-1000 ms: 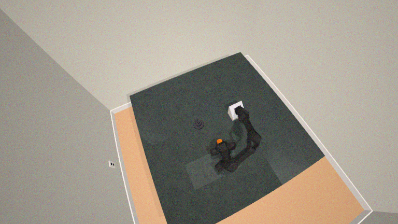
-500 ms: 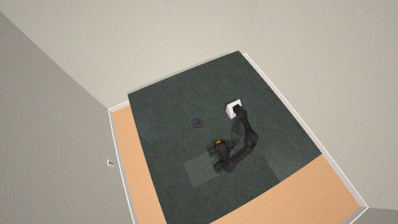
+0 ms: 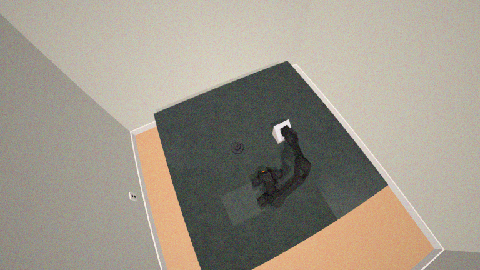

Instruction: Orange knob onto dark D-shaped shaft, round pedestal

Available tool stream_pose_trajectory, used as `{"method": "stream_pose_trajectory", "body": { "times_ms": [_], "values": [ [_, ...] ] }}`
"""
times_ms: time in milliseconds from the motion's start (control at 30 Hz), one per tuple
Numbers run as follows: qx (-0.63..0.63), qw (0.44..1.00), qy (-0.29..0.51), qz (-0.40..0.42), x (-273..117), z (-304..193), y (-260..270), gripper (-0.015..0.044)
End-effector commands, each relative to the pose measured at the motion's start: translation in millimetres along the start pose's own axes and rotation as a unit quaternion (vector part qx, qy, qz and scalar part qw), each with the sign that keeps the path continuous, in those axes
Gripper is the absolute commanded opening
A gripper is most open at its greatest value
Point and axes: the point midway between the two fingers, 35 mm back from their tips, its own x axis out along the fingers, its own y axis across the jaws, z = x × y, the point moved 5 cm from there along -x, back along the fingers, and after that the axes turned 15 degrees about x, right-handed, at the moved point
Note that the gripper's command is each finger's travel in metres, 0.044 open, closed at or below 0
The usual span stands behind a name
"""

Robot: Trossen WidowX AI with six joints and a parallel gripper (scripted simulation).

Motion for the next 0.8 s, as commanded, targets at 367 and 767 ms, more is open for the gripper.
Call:
{"method": "stream_pose_trajectory", "body": {
  "times_ms": [367,767],
  "values": [
    [0.0,1.0,0.0,0.0,0,0,0,0.0418],
    [-0.001,1.0,0.013,0.011,-9,18,4,0.044]
  ]
}}
